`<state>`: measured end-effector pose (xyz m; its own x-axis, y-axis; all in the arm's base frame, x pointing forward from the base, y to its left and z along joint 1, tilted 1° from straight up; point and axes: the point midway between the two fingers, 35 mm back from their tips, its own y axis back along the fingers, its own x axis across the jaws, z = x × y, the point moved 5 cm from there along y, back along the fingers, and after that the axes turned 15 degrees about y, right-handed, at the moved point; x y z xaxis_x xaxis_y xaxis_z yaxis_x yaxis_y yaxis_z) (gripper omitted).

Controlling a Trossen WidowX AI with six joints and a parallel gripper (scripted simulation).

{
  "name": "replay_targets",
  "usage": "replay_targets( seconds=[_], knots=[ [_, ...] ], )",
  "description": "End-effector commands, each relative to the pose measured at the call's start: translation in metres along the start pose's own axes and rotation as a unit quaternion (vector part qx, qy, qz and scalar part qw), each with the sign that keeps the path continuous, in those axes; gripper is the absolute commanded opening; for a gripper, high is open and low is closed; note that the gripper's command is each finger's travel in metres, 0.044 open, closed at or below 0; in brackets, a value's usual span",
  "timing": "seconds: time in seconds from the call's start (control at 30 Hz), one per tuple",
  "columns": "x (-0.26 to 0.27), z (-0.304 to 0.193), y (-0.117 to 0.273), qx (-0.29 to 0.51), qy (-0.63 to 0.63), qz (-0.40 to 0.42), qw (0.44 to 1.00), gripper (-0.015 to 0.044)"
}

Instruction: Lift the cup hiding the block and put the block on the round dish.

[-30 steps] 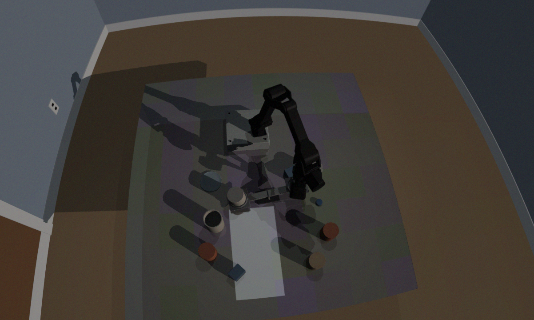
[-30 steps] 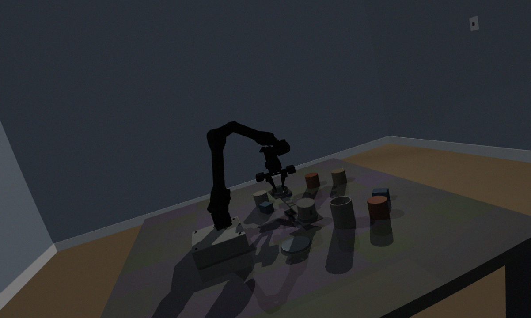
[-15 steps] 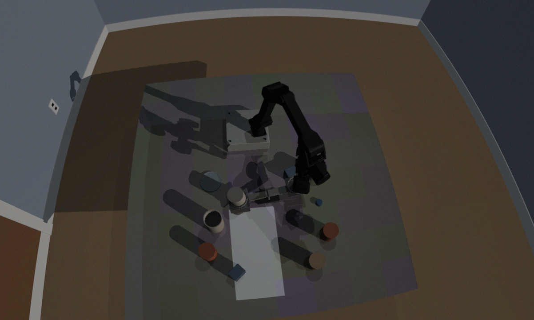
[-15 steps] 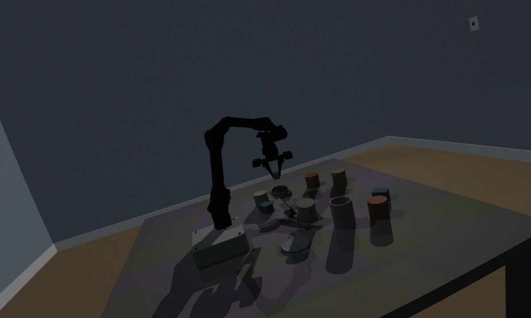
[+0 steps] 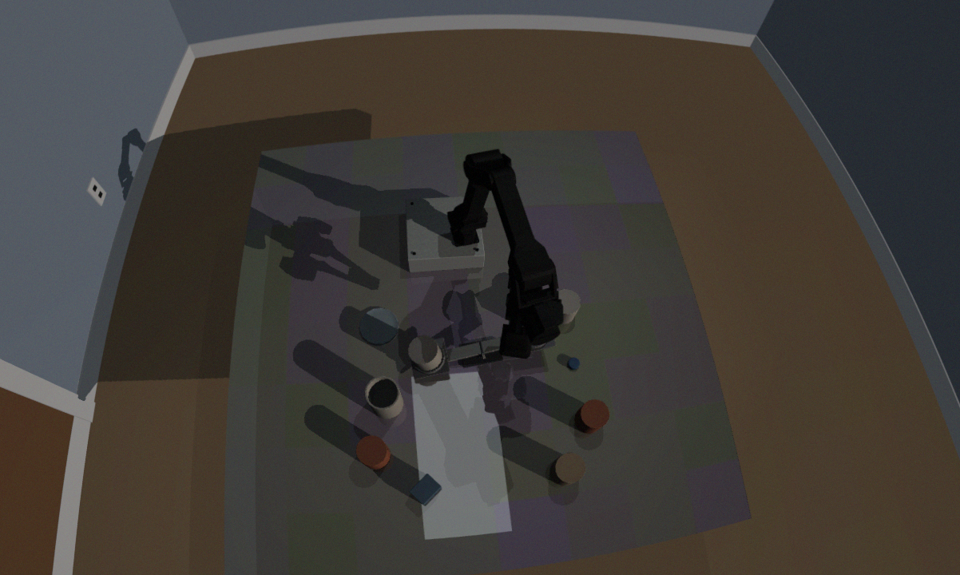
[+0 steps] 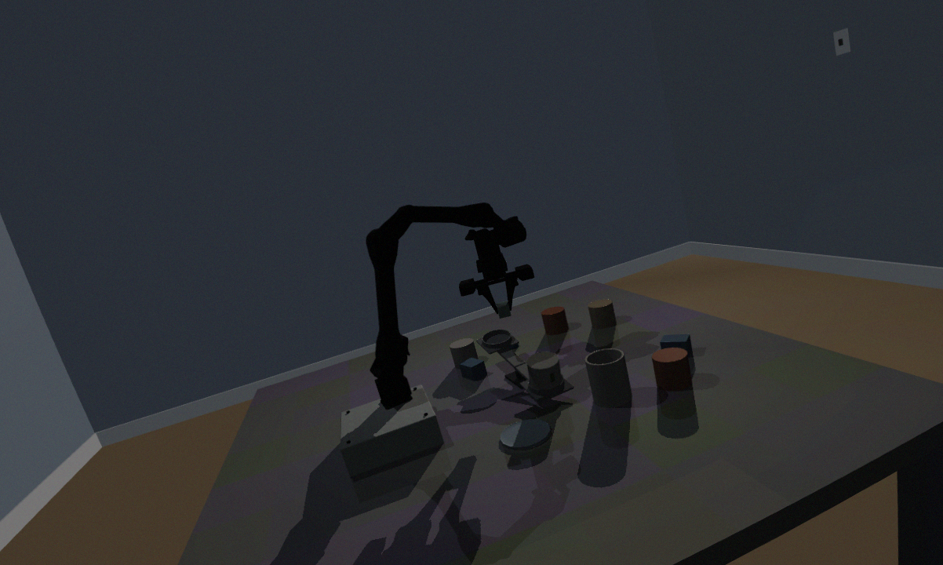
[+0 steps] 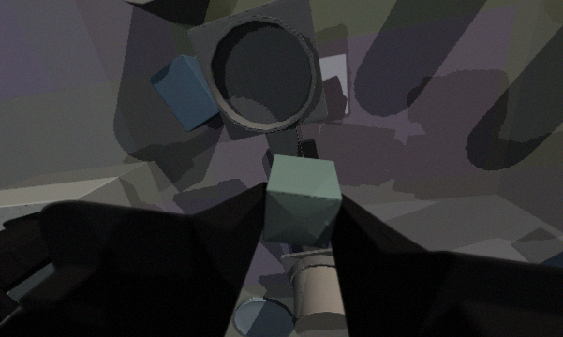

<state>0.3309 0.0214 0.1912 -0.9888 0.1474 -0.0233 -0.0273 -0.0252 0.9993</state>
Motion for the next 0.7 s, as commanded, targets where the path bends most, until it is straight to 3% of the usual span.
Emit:
replay_targets(
  seconds=[0.0, 0.67],
  knots=[
    [-0.006, -0.031, -0.008, 0.002, -0.001, 0.0, 1.0, 0.0],
    [0.018, -0.204, -0.049, 0.01, 0.001, 0.0, 1.0, 0.0]
  ],
)
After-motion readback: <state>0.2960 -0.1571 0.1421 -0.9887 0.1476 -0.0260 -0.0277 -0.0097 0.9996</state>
